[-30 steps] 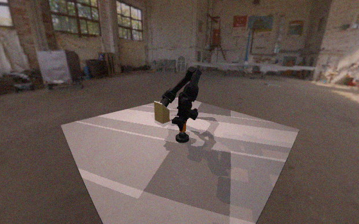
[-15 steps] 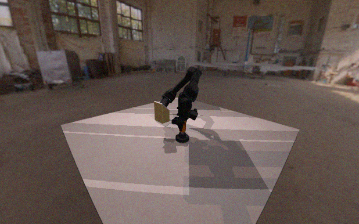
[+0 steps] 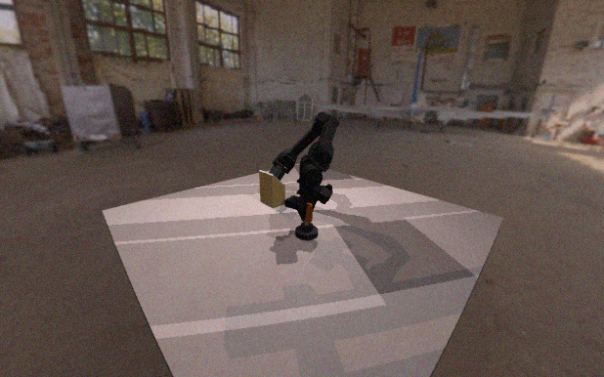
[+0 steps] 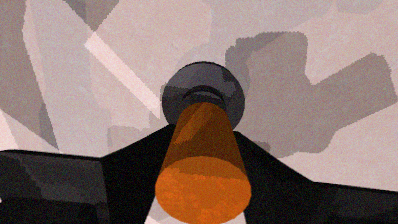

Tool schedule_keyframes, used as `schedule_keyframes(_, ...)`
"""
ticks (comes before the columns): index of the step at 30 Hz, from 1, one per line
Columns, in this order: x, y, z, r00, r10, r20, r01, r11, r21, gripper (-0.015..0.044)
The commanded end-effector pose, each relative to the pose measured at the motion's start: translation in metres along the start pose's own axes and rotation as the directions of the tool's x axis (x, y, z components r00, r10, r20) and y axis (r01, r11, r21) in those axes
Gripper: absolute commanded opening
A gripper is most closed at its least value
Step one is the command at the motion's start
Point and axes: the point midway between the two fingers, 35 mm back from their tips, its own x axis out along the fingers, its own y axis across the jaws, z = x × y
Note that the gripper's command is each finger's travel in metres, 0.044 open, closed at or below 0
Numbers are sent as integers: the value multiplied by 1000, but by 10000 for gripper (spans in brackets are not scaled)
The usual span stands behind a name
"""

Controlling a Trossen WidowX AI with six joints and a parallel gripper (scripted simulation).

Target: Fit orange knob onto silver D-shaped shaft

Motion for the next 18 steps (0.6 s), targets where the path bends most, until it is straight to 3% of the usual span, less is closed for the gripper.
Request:
schedule_keyframes(1, 1, -1, 2, 1000, -5, 5, 5, 1000, 10, 0)
schedule_keyframes(18, -3, 1, 1, 1000, -5, 5, 5, 1000, 18, 0)
